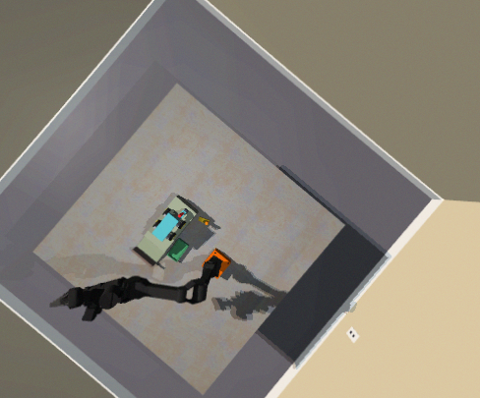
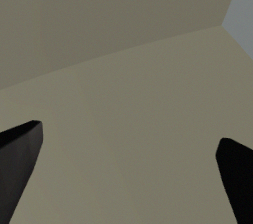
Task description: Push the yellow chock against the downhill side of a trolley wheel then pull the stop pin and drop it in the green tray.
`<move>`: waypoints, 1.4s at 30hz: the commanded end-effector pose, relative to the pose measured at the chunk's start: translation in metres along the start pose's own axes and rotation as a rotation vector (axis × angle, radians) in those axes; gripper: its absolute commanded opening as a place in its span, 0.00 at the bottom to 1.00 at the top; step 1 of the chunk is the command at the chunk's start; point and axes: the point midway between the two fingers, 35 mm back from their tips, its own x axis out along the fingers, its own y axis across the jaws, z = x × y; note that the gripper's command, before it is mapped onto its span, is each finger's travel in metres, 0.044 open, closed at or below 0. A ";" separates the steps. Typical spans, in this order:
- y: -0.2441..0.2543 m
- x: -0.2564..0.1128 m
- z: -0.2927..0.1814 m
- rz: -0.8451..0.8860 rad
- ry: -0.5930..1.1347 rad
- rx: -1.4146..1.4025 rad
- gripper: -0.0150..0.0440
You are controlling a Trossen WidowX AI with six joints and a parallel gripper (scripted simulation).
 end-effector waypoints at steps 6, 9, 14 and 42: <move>0.009 -0.015 -0.046 0.069 0.131 -0.067 0.67; 0.019 -0.036 -0.090 0.146 0.258 -0.128 0.58; 0.033 -0.084 -0.154 0.289 0.457 -0.206 0.58; 0.125 -0.448 -0.259 1.336 1.029 -0.111 0.58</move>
